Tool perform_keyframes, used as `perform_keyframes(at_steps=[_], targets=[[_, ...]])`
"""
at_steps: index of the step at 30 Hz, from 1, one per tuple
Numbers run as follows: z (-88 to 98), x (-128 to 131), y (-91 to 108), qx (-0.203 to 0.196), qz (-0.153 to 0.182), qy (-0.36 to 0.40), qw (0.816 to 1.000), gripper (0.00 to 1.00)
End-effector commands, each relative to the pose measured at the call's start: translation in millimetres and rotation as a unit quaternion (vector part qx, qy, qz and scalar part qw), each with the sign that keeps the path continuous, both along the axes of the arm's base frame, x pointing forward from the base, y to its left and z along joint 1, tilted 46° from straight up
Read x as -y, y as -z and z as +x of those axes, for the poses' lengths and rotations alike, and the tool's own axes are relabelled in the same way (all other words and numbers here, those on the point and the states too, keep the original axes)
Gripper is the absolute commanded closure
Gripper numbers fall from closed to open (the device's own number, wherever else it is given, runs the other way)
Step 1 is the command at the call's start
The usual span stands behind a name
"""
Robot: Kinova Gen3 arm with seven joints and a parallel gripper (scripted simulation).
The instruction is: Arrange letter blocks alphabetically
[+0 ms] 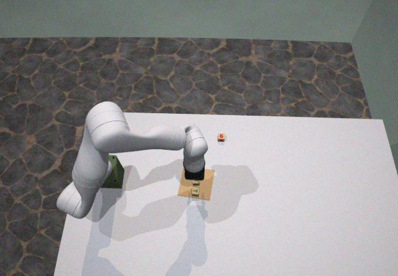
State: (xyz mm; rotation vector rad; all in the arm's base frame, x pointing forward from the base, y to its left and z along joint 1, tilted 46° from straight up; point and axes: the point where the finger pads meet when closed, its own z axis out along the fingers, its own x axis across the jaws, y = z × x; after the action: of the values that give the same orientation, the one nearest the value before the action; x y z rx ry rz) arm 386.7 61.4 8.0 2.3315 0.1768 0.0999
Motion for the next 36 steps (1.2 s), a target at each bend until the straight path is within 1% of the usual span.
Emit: perform_keyframes(at_steps=[1, 7, 9, 14, 18, 22, 36], targets=[[0.4, -9, -5.8, 0.002, 0.003, -0.003, 1.000, 0.00], [-3.5, -30, -26.4, 0.002, 0.003, -0.003, 1.000, 0.00], [-3.5, -30, -26.4, 0.002, 0.003, -0.003, 1.000, 0.00], [-6.9, -48, -43.8, 0.002, 0.003, -0.003, 1.000, 0.00], [-8.6, -57, -52.9, 0.002, 0.003, -0.003, 1.000, 0.00], [-9.2, -60, -56.1, 0.002, 0.003, -0.003, 1.000, 0.00], [-9.3, -60, -56.3, 0.002, 0.003, -0.003, 1.000, 0.00]])
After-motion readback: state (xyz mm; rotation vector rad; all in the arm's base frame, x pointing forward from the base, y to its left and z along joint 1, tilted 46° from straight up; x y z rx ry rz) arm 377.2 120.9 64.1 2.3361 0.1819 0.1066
